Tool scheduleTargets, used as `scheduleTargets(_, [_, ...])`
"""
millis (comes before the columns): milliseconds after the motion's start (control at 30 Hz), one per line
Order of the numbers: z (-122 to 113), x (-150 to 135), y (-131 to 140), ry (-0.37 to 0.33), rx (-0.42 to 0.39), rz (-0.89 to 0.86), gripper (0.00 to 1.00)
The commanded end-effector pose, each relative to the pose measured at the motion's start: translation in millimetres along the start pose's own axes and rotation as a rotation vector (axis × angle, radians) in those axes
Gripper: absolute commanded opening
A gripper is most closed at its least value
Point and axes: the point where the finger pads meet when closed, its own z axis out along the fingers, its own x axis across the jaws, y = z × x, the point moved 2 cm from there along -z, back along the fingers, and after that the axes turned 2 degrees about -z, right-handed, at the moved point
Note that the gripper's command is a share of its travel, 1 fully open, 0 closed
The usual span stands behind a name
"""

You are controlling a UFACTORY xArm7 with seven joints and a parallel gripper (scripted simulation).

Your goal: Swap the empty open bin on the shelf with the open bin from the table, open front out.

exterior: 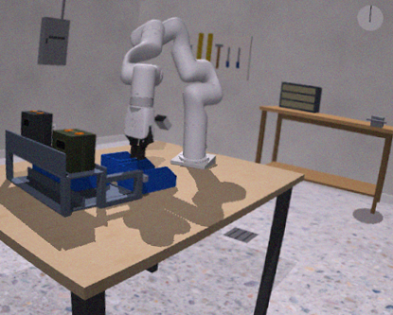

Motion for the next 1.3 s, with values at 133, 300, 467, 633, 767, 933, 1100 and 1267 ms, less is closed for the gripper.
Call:
scheduleTargets(133, [2.8,0.3,1.0,0.001,-0.003,0.000,0.26])
scheduleTargets(300, [8.4,0.3,1.1,0.001,-0.003,0.000,0.26])
scheduleTargets(467, [15.5,0.3,1.1,0.001,-0.003,0.000,0.26])
scheduleTargets(633, [20.1,0.3,1.1,0.001,-0.003,0.000,0.26])
scheduleTargets(767, [26.2,0.3,1.1,0.001,-0.003,0.000,0.26])
scheduleTargets(933, [32.9,0.3,1.1,0.001,-0.003,0.000,0.26])
scheduleTargets(1100, [37.7,0.4,1.1,0.001,-0.003,0.000,0.26])
scheduleTargets(1267, [39.4,0.3,1.2,0.001,-0.003,0.000,0.26])
